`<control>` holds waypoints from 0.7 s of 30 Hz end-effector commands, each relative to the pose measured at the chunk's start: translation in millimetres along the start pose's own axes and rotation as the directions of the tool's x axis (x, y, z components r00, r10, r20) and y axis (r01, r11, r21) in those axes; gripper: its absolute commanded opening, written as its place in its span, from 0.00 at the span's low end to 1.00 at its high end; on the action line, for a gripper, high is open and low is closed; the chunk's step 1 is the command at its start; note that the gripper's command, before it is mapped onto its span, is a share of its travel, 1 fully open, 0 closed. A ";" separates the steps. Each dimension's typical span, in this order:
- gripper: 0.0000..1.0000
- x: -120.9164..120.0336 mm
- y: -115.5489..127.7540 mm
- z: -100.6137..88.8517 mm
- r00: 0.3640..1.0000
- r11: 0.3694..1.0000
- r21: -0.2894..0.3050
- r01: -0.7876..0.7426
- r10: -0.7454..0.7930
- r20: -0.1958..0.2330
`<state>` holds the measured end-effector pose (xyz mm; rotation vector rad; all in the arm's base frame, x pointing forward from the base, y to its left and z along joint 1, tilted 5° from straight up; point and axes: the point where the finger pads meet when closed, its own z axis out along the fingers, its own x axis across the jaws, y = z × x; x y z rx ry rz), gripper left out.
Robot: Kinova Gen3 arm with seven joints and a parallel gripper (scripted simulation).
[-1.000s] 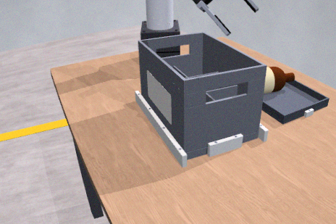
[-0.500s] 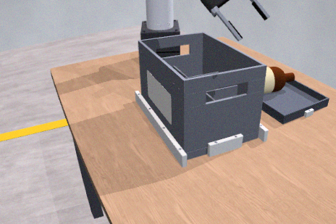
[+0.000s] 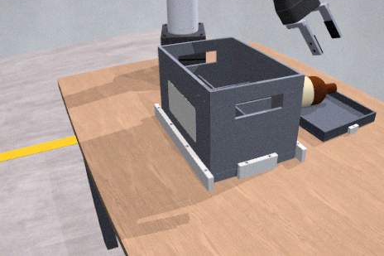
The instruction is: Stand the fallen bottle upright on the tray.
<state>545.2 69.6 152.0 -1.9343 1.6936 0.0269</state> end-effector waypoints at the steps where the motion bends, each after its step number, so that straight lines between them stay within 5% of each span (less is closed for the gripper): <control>1: 1.00 -39.3 16.5 22.4 0.988 0.985 -0.081 0.152 -0.153 -0.005; 7: 1.00 -63.4 36.4 35.8 0.960 0.949 -0.149 0.277 -0.281 -0.006; 21: 1.00 -138.7 116.6 66.0 0.694 0.627 -0.368 0.686 -0.717 0.072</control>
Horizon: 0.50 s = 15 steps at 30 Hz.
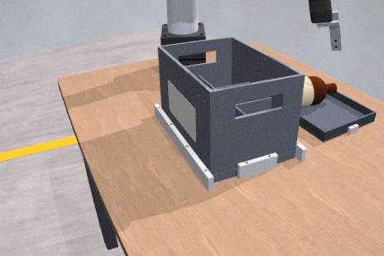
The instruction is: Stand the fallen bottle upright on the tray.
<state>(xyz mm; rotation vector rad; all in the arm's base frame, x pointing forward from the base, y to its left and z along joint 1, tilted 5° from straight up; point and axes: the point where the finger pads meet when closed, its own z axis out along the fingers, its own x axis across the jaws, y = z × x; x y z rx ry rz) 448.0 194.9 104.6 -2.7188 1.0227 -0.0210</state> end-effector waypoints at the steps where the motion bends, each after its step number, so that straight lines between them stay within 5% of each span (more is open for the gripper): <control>1: 1.00 -26.4 -6.4 6.1 0.994 0.993 -0.041 0.111 -0.111 -0.008; 15: 1.00 -99.0 9.9 18.1 0.849 0.828 -0.228 0.512 -0.528 -0.012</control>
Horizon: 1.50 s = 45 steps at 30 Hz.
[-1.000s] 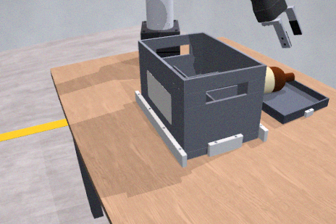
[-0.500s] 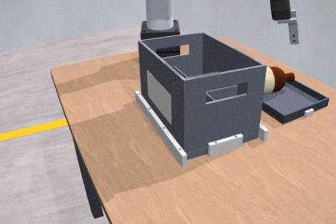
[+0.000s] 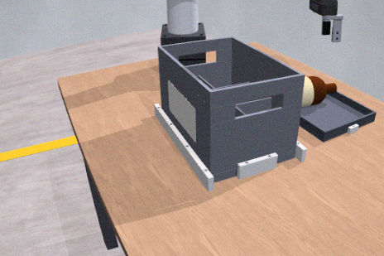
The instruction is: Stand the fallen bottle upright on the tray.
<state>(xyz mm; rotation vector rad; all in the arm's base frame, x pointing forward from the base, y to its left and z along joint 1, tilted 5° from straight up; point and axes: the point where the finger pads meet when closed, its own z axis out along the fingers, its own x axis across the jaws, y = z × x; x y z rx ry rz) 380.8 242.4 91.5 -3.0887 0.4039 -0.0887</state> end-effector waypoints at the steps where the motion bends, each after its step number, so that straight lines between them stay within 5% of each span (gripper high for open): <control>1: 1.00 -18.5 -12.8 -0.7 0.994 0.994 -0.028 0.105 -0.106 -0.016; 16: 1.00 -24.8 -15.4 -0.7 0.989 0.989 -0.038 0.142 -0.143 -0.020; 17: 0.00 -24.8 -15.4 -0.7 0.989 0.989 -0.038 0.142 -0.143 -0.020; 45: 0.00 -24.8 -15.4 -0.7 0.989 0.989 -0.038 0.142 -0.143 -0.020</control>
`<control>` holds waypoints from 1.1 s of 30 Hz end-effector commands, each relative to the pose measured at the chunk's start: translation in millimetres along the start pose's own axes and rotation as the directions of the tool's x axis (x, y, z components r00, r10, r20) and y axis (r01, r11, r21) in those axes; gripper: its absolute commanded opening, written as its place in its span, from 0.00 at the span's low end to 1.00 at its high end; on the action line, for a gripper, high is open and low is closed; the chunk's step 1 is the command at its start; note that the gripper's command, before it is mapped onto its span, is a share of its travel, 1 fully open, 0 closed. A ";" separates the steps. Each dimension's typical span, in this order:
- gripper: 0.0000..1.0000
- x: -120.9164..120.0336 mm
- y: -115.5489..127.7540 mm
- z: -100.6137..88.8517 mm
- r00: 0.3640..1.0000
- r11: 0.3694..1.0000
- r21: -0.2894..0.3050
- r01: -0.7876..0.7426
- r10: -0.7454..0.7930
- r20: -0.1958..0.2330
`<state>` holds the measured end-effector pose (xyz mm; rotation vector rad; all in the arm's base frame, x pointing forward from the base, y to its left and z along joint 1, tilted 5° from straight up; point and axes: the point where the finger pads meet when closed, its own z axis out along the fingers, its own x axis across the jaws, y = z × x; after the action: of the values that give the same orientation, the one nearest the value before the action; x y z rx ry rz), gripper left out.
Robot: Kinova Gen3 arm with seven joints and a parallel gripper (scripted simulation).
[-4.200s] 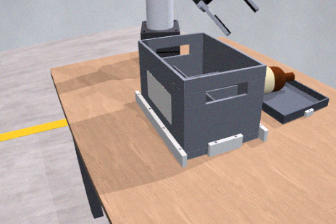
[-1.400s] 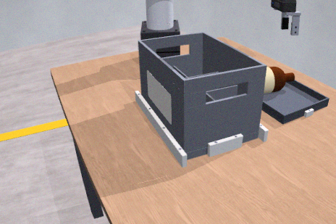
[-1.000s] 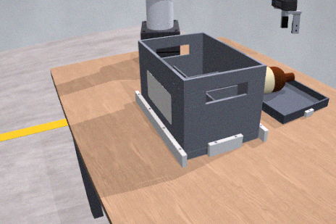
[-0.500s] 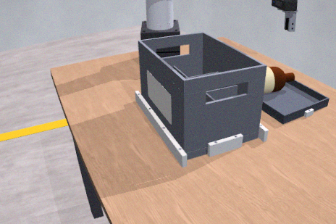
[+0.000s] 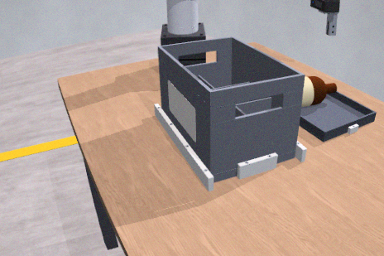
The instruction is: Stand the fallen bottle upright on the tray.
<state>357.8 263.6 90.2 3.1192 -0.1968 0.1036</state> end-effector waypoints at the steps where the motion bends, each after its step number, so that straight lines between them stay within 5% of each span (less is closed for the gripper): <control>1: 0.00 2.9 -0.3 -1.0 1.000 1.000 -0.003 0.008 -0.008 -0.010; 16: 0.00 2.9 -0.3 -1.0 1.000 1.000 -0.003 0.008 -0.008 -0.010; 17: 1.00 2.9 -0.3 -1.0 1.000 1.000 -0.003 0.008 -0.008 -0.010; 33: 1.00 2.9 -0.3 -1.0 1.000 1.000 -0.003 0.008 -0.008 -0.010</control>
<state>357.8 263.6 90.2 3.1191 -0.1968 0.1036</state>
